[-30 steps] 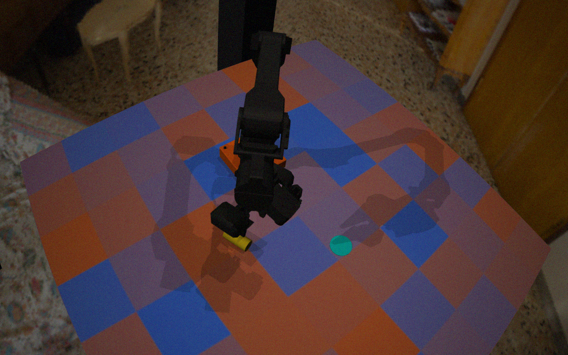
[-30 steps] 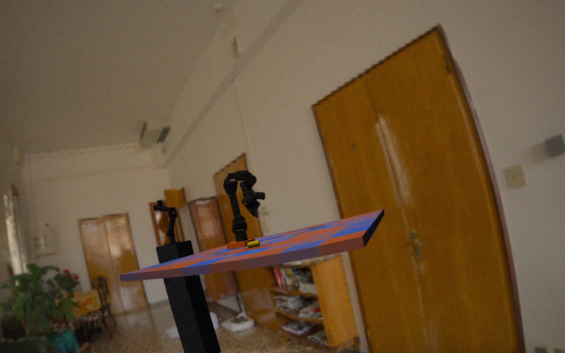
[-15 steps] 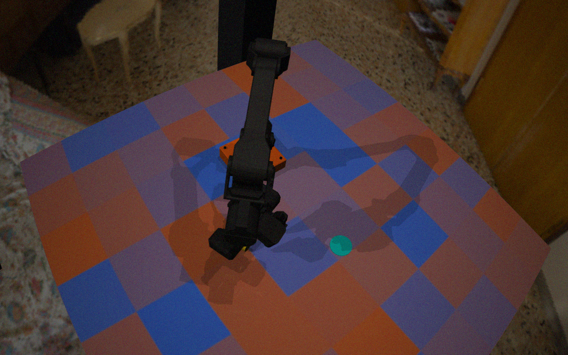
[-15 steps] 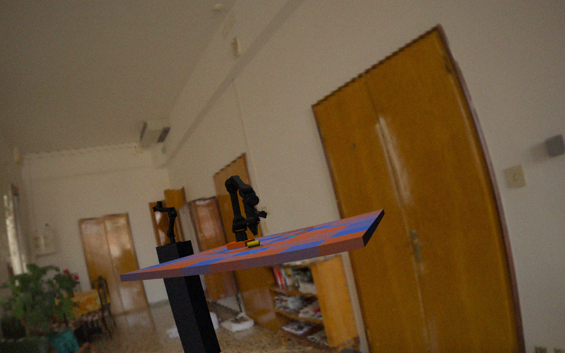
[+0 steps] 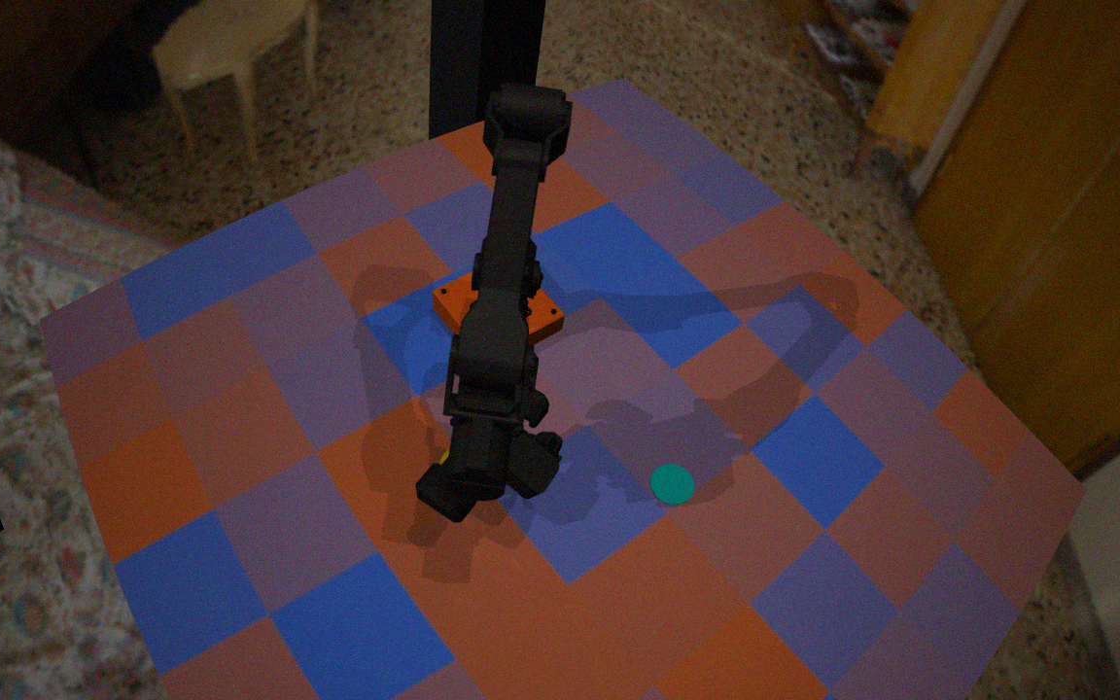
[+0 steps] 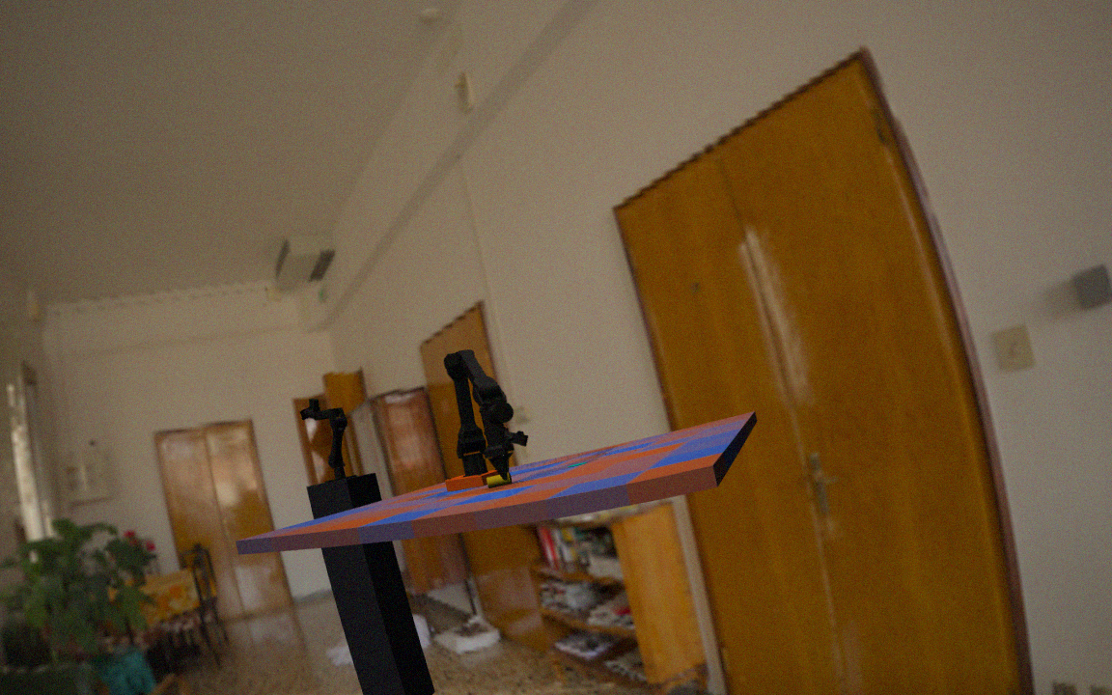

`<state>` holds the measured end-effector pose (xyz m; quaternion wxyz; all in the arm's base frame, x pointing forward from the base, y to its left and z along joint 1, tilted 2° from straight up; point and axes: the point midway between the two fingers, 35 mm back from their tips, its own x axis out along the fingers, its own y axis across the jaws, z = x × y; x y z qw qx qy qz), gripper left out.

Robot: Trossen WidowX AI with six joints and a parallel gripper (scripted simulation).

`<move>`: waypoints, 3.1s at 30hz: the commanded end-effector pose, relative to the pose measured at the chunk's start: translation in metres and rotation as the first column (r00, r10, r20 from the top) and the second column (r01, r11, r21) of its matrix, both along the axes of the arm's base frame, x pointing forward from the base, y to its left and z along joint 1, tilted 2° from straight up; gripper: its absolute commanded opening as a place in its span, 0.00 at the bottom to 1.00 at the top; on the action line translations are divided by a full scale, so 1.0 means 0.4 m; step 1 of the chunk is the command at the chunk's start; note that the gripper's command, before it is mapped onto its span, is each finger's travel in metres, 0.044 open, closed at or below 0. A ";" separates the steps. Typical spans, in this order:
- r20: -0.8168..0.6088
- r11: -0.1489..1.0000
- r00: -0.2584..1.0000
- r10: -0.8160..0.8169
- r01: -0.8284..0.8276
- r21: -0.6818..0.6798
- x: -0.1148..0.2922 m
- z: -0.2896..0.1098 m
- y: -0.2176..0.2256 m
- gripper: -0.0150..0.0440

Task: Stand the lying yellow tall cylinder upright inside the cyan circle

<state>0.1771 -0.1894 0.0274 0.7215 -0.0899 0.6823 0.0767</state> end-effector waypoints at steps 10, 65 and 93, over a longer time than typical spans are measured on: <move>0.000 1.000 1.000 -0.003 0.003 -0.005 0.003 0.032 -0.007 0.43; 0.002 0.995 0.995 0.095 -0.095 -0.015 0.088 0.291 0.058 0.43; 0.007 0.971 0.971 0.240 -0.239 -0.027 0.230 0.313 0.184 0.43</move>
